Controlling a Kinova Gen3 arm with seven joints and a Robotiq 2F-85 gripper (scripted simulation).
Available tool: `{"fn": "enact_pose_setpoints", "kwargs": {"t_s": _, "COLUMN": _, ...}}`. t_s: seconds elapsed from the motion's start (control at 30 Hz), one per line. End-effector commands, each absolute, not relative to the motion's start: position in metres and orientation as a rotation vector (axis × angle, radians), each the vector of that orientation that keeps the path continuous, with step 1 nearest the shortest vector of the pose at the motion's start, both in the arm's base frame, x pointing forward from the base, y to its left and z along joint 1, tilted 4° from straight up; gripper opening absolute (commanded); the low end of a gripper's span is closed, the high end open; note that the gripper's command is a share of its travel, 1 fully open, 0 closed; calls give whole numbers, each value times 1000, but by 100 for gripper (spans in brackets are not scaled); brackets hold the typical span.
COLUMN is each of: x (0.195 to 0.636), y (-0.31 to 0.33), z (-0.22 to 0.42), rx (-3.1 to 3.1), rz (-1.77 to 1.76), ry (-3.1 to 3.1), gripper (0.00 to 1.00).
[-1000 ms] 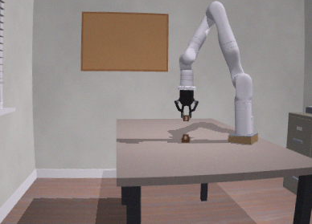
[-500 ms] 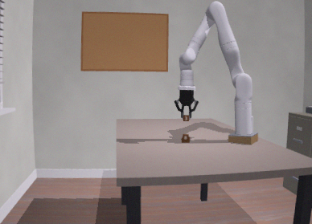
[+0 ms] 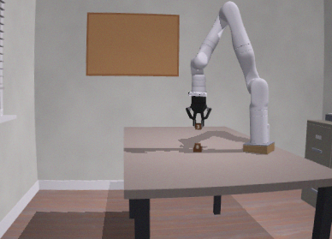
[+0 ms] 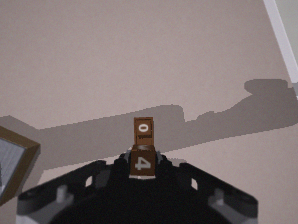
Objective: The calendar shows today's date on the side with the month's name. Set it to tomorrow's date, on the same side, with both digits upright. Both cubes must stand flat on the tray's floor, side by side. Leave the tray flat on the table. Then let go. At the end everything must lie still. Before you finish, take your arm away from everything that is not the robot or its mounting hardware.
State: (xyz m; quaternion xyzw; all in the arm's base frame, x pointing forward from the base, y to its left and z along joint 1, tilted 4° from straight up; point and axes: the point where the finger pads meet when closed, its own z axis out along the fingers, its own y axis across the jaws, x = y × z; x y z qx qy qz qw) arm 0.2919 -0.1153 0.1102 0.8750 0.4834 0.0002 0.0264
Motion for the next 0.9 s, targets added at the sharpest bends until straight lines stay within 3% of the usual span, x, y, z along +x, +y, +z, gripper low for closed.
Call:
{"fn": "enact_pose_setpoints", "kwargs": {"t_s": 0.0, "x": 292, "y": -113, "z": 110, "rx": 2721, "rz": -1, "ry": 1466, "gripper": 26}}
{"fn": "enact_pose_setpoints", "kwargs": {"t_s": 0.87, "x": 291, "y": -92, "z": 98, "rx": 3072, "rz": -54, "ry": 577, "gripper": 26}}
